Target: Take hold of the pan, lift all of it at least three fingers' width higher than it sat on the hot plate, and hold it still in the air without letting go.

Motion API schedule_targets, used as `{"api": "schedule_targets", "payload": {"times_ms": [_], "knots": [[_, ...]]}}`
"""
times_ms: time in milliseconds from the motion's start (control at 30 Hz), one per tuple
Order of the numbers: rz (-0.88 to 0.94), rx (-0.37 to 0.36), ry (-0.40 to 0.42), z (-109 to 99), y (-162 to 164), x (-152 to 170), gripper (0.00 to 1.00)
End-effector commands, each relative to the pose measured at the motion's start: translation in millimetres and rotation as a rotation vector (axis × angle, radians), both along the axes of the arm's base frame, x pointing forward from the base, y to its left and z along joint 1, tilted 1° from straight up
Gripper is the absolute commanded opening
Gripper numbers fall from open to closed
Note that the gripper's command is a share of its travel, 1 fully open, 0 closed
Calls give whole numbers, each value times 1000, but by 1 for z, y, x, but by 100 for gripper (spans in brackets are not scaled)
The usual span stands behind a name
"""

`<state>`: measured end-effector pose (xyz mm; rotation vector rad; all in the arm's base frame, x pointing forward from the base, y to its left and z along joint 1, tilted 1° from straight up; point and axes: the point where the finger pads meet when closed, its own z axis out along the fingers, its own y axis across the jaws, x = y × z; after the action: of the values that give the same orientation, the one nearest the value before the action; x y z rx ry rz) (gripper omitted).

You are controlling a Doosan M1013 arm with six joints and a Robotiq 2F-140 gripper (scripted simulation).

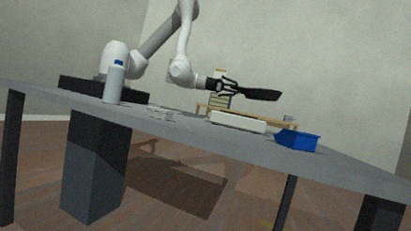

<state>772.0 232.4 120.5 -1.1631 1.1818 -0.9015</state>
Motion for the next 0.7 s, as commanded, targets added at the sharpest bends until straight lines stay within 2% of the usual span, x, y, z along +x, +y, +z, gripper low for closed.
{"api": "schedule_targets", "payload": {"times_ms": [0, 667], "knots": [[0, 0, -1, 7, 0, 0, 10], [0, 0, -1, 33, 0, 1, 10]]}}
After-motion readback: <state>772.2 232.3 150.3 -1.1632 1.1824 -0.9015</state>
